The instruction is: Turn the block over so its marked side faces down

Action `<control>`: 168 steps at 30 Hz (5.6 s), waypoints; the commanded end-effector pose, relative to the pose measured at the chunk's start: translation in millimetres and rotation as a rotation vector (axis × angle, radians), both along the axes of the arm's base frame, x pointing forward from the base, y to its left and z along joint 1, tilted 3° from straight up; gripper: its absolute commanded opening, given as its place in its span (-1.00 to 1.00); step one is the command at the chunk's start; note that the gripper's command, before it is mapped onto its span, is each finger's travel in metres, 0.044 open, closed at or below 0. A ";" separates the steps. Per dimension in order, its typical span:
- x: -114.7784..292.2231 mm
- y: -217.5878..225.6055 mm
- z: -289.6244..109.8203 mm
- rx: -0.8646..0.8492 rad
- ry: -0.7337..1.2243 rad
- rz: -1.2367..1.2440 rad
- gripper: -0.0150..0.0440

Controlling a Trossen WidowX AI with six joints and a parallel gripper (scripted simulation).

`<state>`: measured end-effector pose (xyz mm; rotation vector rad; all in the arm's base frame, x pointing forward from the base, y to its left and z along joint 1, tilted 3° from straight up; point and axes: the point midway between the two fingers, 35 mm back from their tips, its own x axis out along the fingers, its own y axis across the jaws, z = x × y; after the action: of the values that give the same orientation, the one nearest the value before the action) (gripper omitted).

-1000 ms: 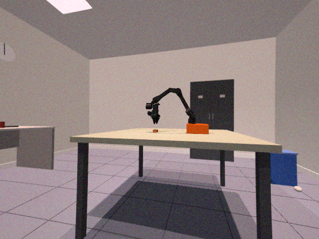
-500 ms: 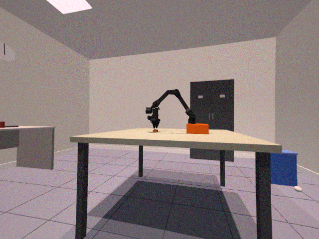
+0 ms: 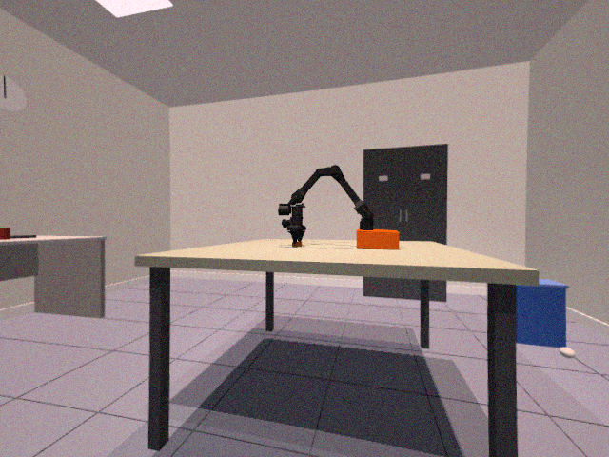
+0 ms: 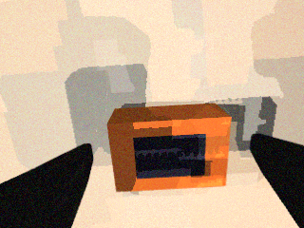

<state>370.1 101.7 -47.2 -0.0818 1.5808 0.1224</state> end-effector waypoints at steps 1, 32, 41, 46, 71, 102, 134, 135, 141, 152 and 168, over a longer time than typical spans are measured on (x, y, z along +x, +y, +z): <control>-0.6 0.8 -5.3 0.004 0.000 -0.004 1.00; -0.4 0.8 -1.5 0.004 0.000 -0.004 -0.12; 0.3 0.1 22.9 0.005 -0.010 -0.003 -0.49; 2.2 0.8 17.7 0.012 -0.085 -0.002 -0.49; -1.2 0.9 11.3 0.060 -0.469 -0.012 -0.49; 7.7 5.0 -15.6 0.108 -0.846 -0.017 -0.49; -10.8 -0.6 -9.9 0.156 -1.166 -0.038 -0.49; -10.8 -0.6 -9.9 0.156 -1.166 -0.038 -0.49; -10.8 -0.6 -9.9 0.156 -1.166 -0.038 -0.49; -10.8 -0.6 -9.9 0.156 -1.166 -0.038 0.31; -10.8 -0.6 -9.9 0.156 -1.166 -0.038 1.00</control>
<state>359.1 101.4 -57.7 0.0104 0.4101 0.1335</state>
